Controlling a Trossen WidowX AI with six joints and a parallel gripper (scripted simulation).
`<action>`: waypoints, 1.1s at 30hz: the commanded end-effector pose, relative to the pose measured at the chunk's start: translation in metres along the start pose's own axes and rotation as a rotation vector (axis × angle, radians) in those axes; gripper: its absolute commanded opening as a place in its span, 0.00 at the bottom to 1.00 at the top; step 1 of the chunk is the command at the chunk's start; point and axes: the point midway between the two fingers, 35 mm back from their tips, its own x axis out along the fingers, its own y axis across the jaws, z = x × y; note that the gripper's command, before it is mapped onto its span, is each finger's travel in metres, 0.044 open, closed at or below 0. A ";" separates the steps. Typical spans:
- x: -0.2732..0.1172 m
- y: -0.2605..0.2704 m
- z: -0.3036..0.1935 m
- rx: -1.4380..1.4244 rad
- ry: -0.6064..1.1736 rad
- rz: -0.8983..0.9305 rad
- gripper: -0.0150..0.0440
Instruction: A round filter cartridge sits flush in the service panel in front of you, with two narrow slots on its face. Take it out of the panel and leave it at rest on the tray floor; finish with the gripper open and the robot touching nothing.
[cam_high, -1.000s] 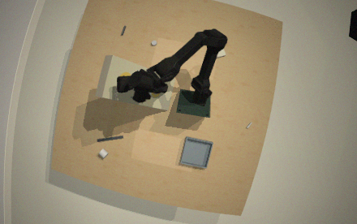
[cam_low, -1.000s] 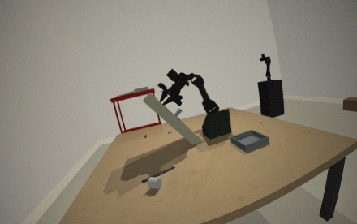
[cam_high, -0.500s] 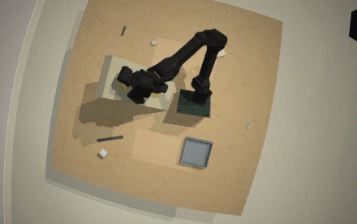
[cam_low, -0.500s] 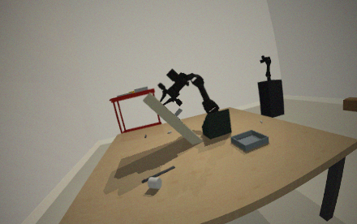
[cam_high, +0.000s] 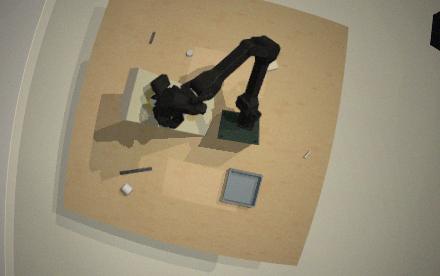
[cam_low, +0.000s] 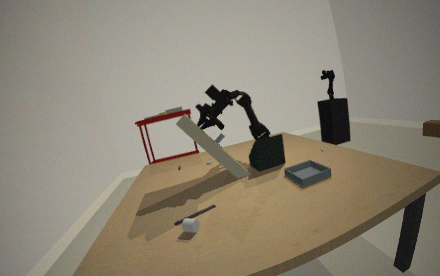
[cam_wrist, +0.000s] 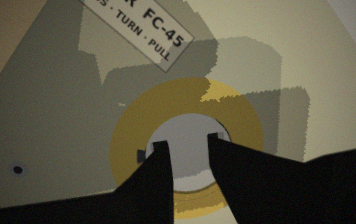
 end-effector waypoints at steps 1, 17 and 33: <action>0.004 0.000 0.000 0.166 0.002 0.007 0.25; -0.023 0.004 0.003 0.250 0.008 0.024 0.25; -0.072 0.001 0.000 0.193 0.003 0.011 0.25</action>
